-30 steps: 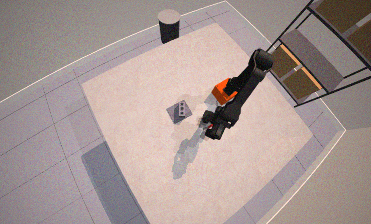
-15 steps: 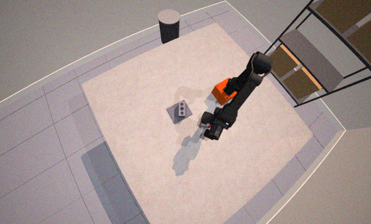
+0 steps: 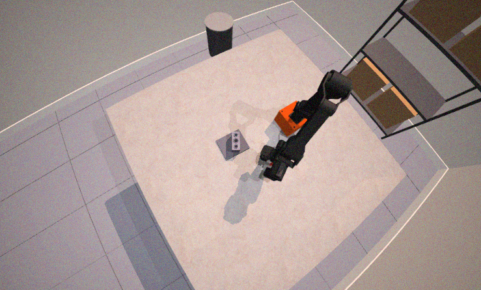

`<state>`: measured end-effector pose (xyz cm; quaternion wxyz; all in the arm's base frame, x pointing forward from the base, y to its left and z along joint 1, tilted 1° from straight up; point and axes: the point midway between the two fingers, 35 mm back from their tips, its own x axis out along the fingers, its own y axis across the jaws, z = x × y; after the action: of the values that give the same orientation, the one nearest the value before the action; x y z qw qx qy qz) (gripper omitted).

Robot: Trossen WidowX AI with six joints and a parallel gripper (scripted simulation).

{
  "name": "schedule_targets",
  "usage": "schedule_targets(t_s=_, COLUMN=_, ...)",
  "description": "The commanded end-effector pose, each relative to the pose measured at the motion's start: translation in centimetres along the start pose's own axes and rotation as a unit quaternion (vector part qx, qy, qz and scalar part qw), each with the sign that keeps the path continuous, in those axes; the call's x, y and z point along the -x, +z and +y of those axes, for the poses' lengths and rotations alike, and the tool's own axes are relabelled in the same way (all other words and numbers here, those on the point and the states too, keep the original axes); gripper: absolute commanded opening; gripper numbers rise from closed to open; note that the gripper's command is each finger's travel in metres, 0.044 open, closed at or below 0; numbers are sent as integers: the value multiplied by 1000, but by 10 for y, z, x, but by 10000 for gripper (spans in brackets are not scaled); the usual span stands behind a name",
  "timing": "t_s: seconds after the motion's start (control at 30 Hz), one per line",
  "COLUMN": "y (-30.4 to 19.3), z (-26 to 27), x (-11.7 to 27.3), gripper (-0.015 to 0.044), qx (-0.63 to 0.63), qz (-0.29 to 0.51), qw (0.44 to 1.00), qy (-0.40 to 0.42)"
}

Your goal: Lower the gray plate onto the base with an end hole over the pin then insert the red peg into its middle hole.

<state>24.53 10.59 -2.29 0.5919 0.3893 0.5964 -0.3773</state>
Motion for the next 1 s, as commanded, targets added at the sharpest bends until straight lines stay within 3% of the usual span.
schedule_targets(t_s=0.0, y=-1, z=0, x=-1, gripper=309, qx=-3, qz=2, qw=1000, qy=1)
schedule_targets(t_s=0.37, y=-1, z=0, x=-1, gripper=20, qx=-3, qz=2, qw=1000, qy=1)
schedule_targets(t_s=0.97, y=-1, z=4, x=20, gripper=0, qx=-3, qz=2, qw=1000, qy=1)
